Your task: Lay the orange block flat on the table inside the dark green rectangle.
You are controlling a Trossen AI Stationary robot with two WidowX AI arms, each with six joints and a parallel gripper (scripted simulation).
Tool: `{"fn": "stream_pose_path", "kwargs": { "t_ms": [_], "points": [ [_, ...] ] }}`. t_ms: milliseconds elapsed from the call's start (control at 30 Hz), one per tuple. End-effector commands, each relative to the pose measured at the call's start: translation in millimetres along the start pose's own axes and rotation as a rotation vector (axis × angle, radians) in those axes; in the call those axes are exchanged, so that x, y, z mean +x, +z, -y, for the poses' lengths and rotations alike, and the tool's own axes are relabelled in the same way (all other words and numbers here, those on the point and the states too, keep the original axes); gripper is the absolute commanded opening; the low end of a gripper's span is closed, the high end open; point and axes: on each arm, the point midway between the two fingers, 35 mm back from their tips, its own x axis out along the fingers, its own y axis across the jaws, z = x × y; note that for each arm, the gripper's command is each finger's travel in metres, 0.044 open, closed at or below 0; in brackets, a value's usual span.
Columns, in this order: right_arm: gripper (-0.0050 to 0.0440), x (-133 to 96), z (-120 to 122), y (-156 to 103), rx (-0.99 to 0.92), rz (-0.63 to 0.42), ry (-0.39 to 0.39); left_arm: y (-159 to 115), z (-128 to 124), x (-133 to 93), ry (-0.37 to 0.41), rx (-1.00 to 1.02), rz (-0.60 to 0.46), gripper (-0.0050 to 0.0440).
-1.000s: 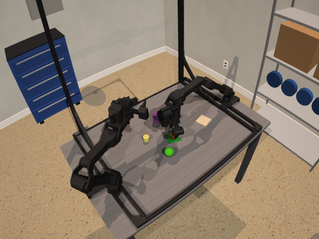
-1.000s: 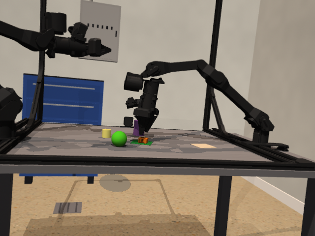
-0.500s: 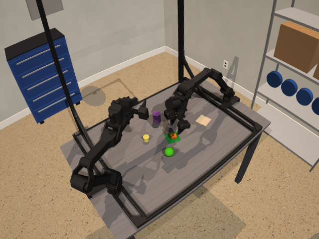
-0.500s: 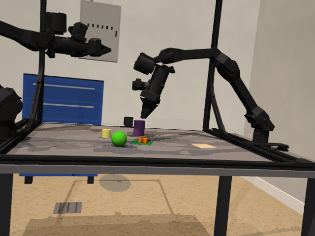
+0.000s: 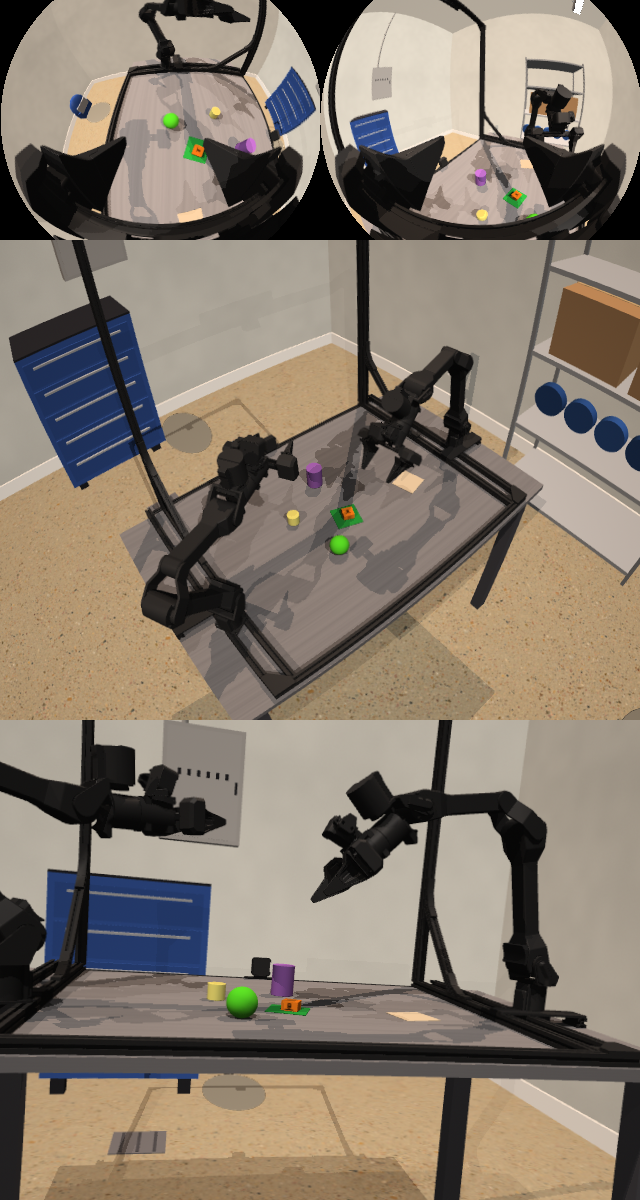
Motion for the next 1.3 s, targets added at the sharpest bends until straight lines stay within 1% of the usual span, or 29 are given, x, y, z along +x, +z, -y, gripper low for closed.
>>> {"fn": "stream_pose_path", "kwargs": {
  "t_ms": [0, 67, 167, 433, 500, 567, 667, 733, 1267],
  "points": [
    [0.044, -0.1, -0.3, 0.2, 0.0, 0.001, 0.001, -1.0, -11.7, -24.0, 0.04, -0.047, 0.088, 0.044],
    [0.044, -0.1, -0.3, 0.2, 0.0, 0.001, 0.001, -0.1, -21.0, -43.1, 0.073, -0.08, 0.171, 0.044],
    [0.044, -0.1, -0.3, 0.2, 0.0, 0.001, 0.001, -7.2, -32.4, -72.3, 0.119, -0.13, 0.278, 0.044],
    [0.044, -0.1, -0.3, 0.2, 0.0, 0.001, 0.001, -29.4, -49.3, -134.1, 0.217, -0.225, 0.537, 0.044],
    [0.044, -0.1, -0.3, 0.2, 0.0, 0.001, 0.001, -37.3, -51.6, -148.4, 0.24, -0.245, 0.602, 0.044],
    [0.044, -0.1, -0.3, 0.2, 0.0, 0.001, 0.001, -37.3, -51.6, -148.4, 0.24, -0.245, 0.602, 0.044],
    [0.044, -0.1, -0.3, 0.2, 0.0, 0.001, 0.001, -51.9, -54.2, -174.5, 0.282, -0.276, 0.732, 0.044],
    [0.044, -0.1, -0.3, 0.2, 0.0, 0.001, 0.001, -61.0, -54.3, -186.2, 0.301, -0.29, 0.792, 0.044],
    [0.044, -0.1, -0.3, 0.2, 0.0, 0.001, 0.001, -62.9, -54.3, -188.3, 0.305, -0.293, 0.804, 0.044]
  ]
}}
